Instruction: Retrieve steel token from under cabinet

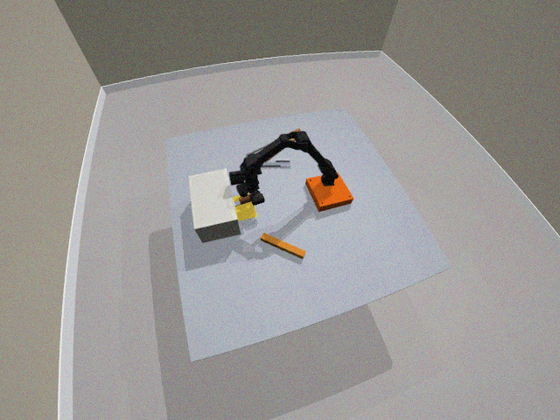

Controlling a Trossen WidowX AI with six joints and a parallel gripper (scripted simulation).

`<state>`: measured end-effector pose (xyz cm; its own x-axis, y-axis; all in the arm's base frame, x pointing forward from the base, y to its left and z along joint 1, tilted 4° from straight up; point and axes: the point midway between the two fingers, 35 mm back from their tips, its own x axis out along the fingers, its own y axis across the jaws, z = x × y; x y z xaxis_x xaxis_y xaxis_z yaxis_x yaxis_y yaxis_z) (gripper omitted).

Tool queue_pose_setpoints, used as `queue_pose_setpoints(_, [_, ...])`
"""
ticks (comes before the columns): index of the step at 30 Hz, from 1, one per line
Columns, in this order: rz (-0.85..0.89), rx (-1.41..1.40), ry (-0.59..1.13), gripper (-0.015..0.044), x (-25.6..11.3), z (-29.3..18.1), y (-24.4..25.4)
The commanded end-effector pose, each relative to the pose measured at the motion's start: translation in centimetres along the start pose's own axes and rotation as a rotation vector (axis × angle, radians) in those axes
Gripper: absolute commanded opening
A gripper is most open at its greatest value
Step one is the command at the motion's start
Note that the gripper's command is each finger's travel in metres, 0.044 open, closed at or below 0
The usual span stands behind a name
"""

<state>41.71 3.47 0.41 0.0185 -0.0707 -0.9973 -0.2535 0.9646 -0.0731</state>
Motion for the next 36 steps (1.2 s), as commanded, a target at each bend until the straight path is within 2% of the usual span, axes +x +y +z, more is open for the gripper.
queue_pose_setpoints(1, [0.008, -0.005, 0.0, 0.0, 0.1, -0.1, 0.4])
queue_pose_setpoints(36, [0.008, -0.005, 0.002, 0.0, 0.1, -3.0, 0.1])
